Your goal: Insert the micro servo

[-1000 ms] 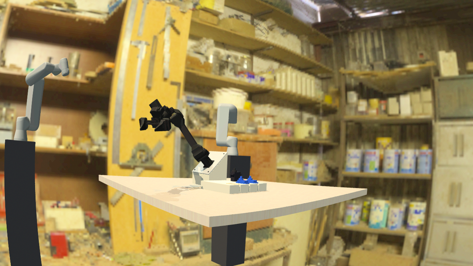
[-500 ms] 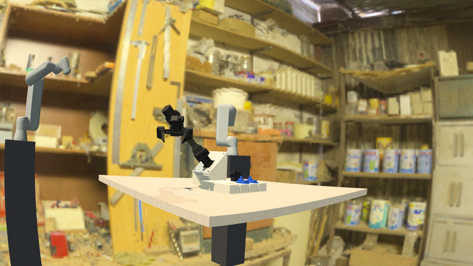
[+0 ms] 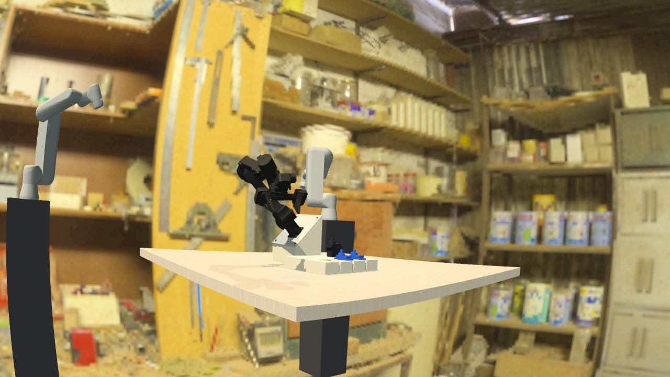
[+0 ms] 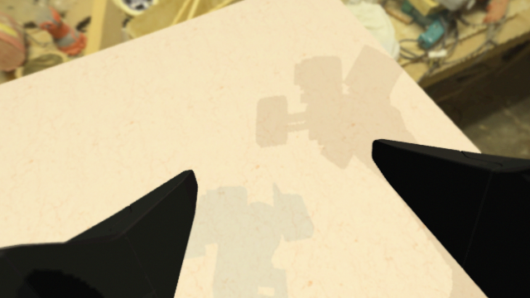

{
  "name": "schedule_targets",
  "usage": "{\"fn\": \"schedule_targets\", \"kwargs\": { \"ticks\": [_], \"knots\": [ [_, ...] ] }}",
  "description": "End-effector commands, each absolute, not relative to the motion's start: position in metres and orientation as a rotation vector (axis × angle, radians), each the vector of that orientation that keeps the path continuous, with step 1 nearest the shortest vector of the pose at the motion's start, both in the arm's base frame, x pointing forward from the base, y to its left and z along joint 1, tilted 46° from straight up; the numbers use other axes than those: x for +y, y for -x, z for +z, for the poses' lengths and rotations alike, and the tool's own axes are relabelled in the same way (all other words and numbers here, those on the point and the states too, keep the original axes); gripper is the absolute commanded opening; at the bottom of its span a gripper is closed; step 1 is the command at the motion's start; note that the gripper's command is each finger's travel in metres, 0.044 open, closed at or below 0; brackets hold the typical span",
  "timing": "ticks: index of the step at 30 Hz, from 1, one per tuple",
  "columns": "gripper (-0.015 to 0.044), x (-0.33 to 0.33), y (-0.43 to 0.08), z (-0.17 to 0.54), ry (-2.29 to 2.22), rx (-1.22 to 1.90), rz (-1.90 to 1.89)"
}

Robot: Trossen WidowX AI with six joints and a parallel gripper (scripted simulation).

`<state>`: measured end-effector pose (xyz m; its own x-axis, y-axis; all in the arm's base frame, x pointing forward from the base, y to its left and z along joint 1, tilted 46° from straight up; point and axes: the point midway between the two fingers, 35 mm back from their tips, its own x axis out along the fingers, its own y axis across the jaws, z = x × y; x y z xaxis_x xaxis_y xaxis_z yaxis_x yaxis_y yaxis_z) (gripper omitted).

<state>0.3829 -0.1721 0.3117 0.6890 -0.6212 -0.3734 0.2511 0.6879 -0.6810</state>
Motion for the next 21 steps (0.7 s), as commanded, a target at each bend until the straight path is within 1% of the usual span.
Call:
{"fn": "schedule_targets", "kwargs": {
  "ticks": [1,11,21],
  "knots": [
    [0.044,-0.145,-0.396,0.271,0.687,0.744,-0.413],
    [0.044,-0.086,-0.404,0.191,0.805,0.955,-0.173],
    [0.044,-0.029,-0.388,0.119,0.958,1.156,0.068]
  ]
}}
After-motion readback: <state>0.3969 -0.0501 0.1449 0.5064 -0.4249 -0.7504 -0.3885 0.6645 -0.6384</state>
